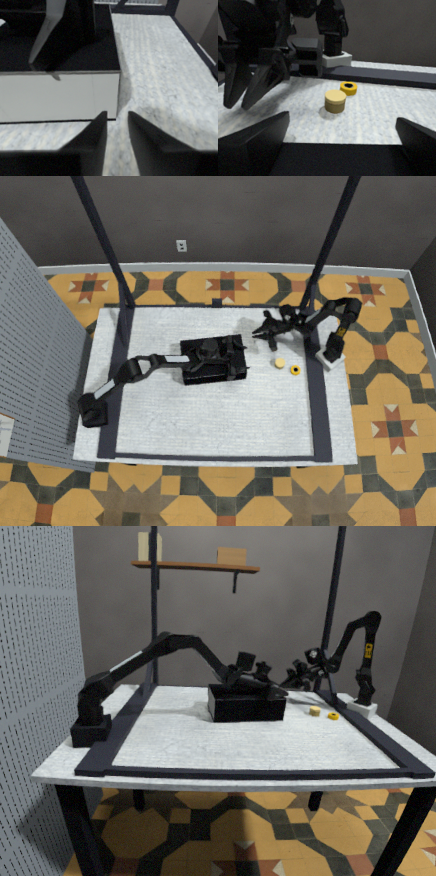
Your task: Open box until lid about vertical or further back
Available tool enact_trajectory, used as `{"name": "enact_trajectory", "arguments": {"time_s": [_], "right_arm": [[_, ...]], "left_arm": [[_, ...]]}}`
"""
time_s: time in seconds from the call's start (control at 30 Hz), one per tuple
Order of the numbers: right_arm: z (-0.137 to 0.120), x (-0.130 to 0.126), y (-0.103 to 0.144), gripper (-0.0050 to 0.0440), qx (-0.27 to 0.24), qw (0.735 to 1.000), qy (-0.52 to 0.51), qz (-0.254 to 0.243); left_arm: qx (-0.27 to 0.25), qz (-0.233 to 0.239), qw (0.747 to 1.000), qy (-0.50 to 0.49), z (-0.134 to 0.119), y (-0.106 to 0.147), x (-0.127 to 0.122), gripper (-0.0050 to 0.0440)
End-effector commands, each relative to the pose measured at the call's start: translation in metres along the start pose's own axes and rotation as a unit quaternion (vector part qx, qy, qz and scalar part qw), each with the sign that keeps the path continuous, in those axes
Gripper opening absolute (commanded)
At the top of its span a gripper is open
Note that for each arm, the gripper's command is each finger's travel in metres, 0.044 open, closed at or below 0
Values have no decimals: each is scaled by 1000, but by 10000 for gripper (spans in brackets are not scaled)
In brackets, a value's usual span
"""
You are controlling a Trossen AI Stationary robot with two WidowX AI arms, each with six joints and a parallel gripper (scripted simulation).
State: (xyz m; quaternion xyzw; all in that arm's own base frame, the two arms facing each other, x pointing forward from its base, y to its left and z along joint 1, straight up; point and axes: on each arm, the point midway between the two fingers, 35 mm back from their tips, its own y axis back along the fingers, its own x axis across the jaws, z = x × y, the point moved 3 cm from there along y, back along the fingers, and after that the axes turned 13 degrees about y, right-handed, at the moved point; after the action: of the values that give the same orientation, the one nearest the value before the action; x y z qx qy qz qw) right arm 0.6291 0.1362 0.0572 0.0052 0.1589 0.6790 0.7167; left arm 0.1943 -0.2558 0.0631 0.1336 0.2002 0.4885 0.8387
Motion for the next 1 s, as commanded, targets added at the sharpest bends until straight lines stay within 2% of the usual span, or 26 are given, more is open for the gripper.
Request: {"name": "enact_trajectory", "arguments": {"time_s": [0.0,0.07,0.33,0.67,0.8,0.83,0.97], "right_arm": [[-48,9,-6,440,47,998,28,4],[-38,7,-5,440,41,999,23,5],[-39,7,-5,440,41,999,23,5],[-39,7,-5,440,41,999,23,5],[-39,7,-5,440,41,999,23,5],[-51,10,-6,440,49,998,26,6],[-51,10,-7,440,49,998,26,6]], "left_arm": [[-5,-3,1000,3,3,0,-2,80],[-5,-3,1000,3,3,0,-2,80],[-5,0,1000,5,4,-8,-4,80],[-9,13,1000,10,-1,-63,-10,80],[-10,14,1000,10,-2,-65,-10,80],[-11,14,1000,12,-1,-62,-10,80],[-10,14,1000,11,-2,-66,-10,80]]}}
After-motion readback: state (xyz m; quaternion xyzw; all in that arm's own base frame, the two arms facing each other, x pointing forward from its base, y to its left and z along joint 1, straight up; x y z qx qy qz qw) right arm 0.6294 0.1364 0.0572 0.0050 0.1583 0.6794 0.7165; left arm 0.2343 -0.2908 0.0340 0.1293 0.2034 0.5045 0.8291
